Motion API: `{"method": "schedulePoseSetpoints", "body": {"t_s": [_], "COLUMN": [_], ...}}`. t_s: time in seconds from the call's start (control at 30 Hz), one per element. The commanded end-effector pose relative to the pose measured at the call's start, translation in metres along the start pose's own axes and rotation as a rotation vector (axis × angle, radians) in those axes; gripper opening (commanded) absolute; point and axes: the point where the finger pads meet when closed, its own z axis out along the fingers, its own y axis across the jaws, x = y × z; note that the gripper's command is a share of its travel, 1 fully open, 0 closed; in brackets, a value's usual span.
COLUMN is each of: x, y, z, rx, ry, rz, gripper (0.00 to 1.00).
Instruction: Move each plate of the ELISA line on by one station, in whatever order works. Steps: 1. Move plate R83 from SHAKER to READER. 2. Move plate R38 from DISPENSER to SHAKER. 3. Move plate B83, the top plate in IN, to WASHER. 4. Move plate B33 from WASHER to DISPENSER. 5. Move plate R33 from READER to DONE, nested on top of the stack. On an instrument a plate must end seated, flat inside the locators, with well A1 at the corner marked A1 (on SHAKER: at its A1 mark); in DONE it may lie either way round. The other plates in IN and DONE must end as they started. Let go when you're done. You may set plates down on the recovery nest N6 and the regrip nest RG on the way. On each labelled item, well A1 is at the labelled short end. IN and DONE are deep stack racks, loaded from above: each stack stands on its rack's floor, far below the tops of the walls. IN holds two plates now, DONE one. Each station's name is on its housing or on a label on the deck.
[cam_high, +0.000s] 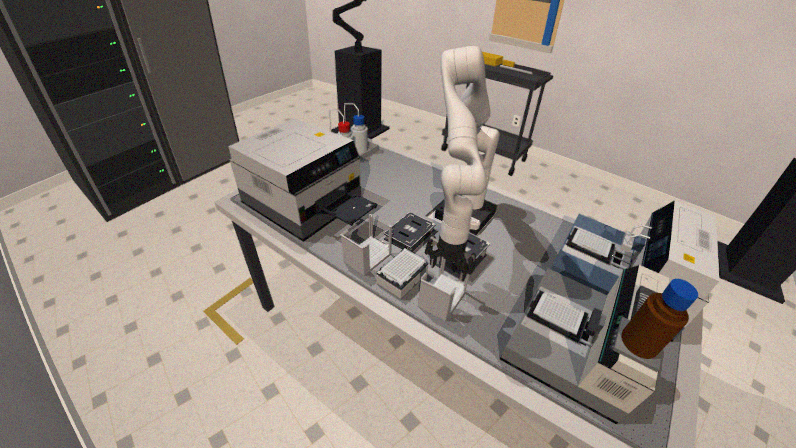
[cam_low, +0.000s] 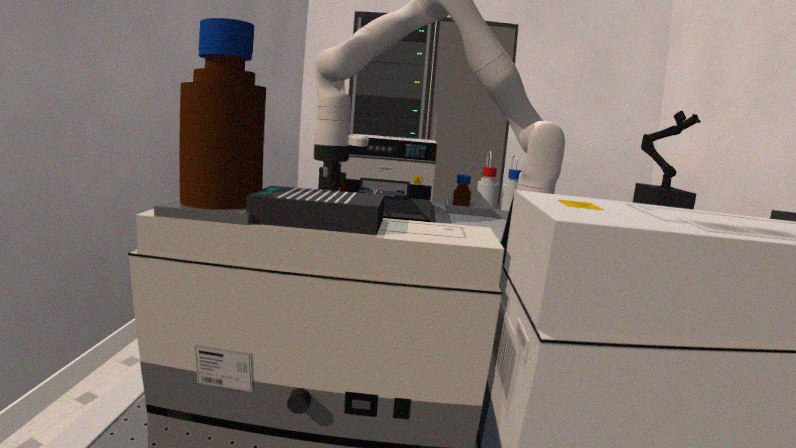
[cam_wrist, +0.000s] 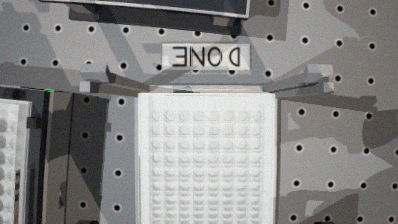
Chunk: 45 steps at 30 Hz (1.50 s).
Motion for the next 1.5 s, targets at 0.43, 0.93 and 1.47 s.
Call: {"method": "schedulePoseSetpoints", "body": {"t_s": [0.43, 0.93, 1.47], "x": [-0.001, -0.001, -0.001], "y": [0.000, 0.001, 0.000], "z": [-0.023, -0.041, -0.059], "rx": [-0.003, -0.005, -0.004], "ry": [-0.004, -0.004, -0.004], "rz": [-0.005, -0.005, -0.005], "gripper": [1.00, 1.00, 1.00]}}
